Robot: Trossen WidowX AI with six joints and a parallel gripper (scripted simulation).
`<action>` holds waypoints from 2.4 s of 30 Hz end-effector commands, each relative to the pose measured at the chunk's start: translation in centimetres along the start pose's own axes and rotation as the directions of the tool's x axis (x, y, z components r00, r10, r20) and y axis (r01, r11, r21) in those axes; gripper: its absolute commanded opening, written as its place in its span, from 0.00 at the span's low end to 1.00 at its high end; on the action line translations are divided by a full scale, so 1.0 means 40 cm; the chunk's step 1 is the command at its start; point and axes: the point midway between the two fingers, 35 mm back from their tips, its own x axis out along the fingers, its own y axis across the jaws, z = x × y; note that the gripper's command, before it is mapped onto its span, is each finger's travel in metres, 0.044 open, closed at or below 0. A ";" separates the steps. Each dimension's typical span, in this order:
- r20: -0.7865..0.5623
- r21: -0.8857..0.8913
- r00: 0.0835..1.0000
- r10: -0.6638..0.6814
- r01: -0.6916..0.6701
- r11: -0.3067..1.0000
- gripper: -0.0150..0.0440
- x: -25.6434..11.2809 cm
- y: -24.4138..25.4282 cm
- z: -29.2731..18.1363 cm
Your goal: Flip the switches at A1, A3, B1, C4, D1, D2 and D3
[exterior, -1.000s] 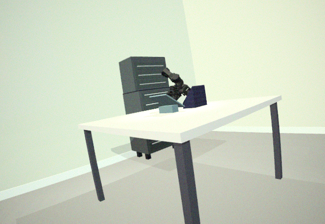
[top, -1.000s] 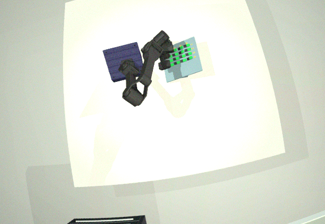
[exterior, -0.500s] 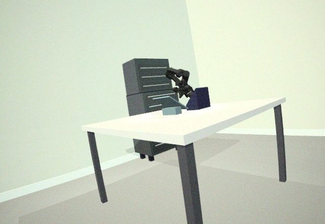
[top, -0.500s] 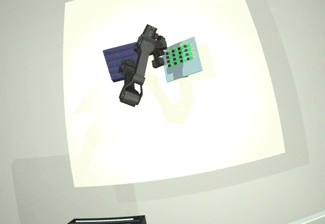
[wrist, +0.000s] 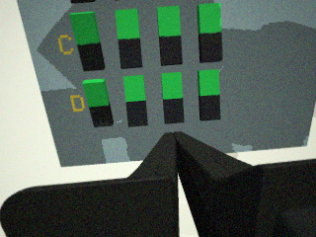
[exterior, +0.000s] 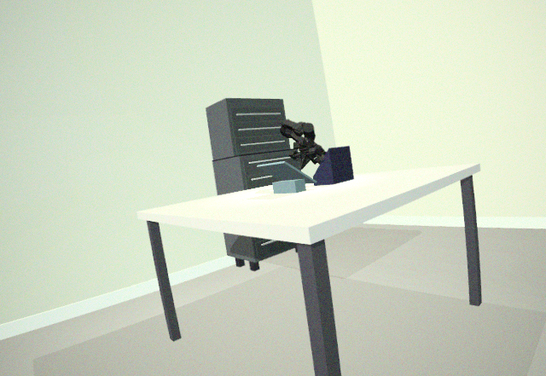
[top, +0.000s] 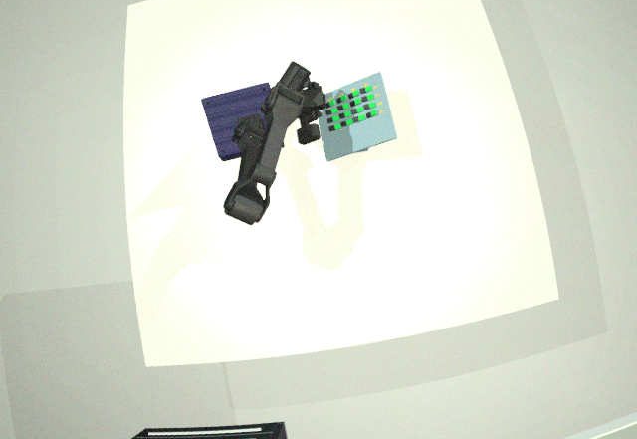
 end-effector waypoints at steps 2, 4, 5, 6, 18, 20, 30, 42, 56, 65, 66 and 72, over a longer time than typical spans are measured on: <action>0.020 0.006 1.000 -0.012 0.012 1.000 0.25 0.037 -0.013 -0.002; 0.020 0.006 1.000 -0.012 0.012 1.000 0.25 0.037 -0.013 -0.002; 0.020 0.006 1.000 -0.012 0.012 1.000 0.25 0.037 -0.013 -0.002; 0.020 0.006 1.000 -0.012 0.012 1.000 0.25 0.037 -0.013 -0.002; 0.020 0.006 1.000 -0.013 0.013 1.000 0.25 0.074 -0.014 -0.003; 0.020 0.006 1.000 -0.013 0.013 1.000 0.25 0.081 -0.014 -0.003; 0.020 0.006 1.000 -0.013 0.013 1.000 0.25 0.098 -0.015 -0.003; 0.020 0.006 1.000 -0.013 0.013 1.000 0.25 0.098 -0.015 -0.003; 0.020 0.006 1.000 -0.013 0.013 1.000 0.25 0.099 -0.015 -0.003; 0.020 0.006 1.000 -0.013 0.013 1.000 0.25 0.102 -0.015 -0.003; 0.020 0.006 1.000 -0.013 0.013 1.000 0.25 0.102 -0.015 -0.003; 0.020 0.006 1.000 -0.013 0.013 1.000 0.25 0.104 -0.015 -0.003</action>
